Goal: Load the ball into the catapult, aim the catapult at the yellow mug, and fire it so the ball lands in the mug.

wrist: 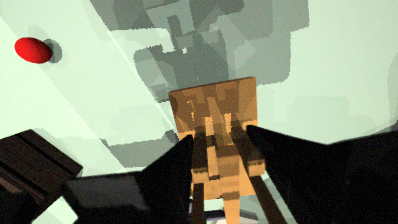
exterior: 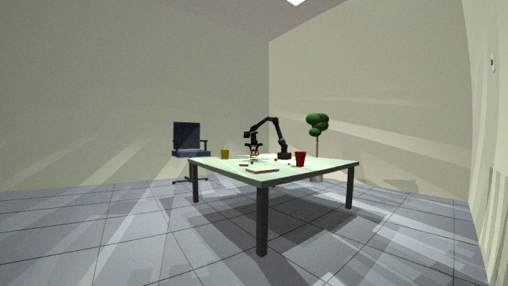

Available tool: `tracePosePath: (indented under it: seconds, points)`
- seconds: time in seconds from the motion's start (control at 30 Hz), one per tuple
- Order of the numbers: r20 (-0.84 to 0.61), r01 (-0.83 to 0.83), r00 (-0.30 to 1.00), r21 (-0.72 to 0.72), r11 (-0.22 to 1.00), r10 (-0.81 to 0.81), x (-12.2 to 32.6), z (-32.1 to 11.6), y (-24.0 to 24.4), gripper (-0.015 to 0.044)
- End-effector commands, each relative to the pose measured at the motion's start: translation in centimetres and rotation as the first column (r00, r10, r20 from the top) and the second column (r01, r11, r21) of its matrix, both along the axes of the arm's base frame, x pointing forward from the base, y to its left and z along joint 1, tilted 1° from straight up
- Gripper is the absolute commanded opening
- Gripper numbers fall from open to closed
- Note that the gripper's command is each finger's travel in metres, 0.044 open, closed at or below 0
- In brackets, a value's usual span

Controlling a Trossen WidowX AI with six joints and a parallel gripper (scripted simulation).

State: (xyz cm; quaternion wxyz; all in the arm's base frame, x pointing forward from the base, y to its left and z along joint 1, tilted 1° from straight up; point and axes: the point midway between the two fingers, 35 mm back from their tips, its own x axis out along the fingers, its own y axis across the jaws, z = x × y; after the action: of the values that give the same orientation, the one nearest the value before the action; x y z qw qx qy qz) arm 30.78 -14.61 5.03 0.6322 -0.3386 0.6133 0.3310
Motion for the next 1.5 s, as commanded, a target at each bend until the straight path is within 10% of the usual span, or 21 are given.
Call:
tracePosePath:
  seconds: [0.0,1.47]
  points:
    - [0.008,0.116,0.993,-0.010,0.993,-0.116,-1.1,0.4,-3.2,0.0000]
    - [0.012,0.118,0.993,-0.010,0.993,-0.118,-0.6,-4.0,-3.7,0.0053]
